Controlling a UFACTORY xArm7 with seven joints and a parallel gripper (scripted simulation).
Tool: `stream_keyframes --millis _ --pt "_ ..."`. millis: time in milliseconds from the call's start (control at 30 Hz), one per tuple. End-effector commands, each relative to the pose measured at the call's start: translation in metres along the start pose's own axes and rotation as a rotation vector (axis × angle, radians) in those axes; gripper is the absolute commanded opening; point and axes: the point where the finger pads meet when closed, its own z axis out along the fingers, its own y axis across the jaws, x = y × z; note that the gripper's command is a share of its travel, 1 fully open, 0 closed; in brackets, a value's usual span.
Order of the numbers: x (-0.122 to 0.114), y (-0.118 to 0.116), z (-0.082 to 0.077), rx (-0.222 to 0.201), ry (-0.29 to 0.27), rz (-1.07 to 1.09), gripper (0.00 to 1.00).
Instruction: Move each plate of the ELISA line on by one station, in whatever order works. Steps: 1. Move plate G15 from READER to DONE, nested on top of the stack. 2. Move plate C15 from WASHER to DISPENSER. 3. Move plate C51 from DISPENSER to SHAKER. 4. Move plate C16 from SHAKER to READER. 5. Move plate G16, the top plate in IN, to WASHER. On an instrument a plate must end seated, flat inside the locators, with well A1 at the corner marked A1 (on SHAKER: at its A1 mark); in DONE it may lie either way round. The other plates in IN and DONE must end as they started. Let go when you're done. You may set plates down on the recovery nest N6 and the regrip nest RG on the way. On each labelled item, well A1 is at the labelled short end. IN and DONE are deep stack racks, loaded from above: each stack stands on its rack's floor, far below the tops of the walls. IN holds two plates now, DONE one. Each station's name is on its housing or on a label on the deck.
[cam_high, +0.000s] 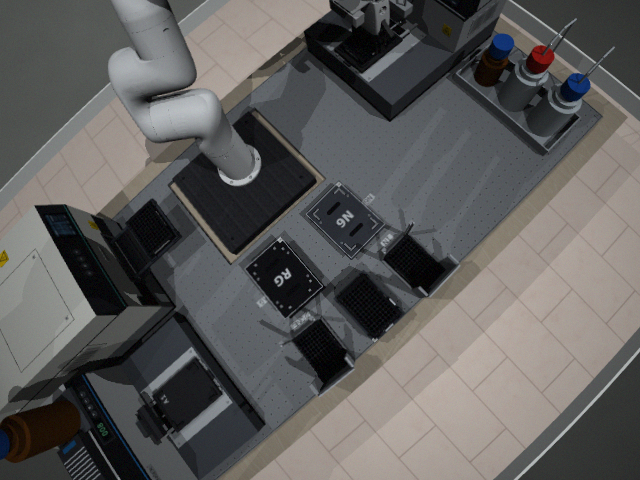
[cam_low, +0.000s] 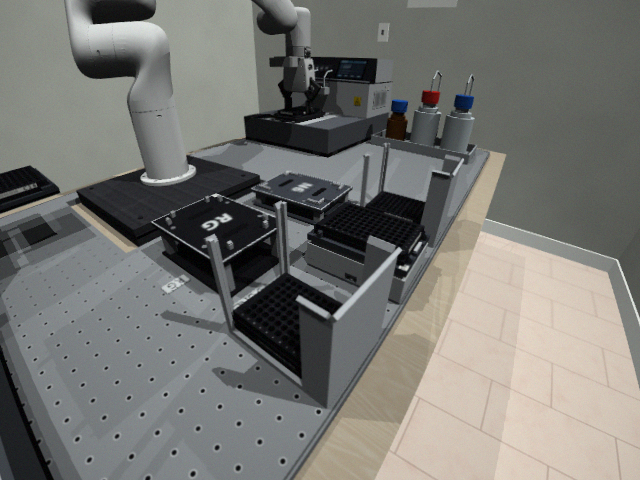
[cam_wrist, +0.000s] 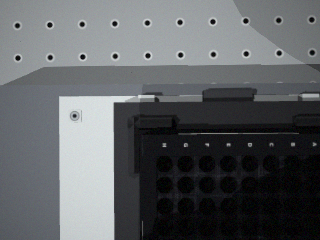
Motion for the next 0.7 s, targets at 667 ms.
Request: stream_keyframes --millis 667 --pt "-0.0014 -0.0003 -0.0064 0.000 -0.004 0.000 0.00"
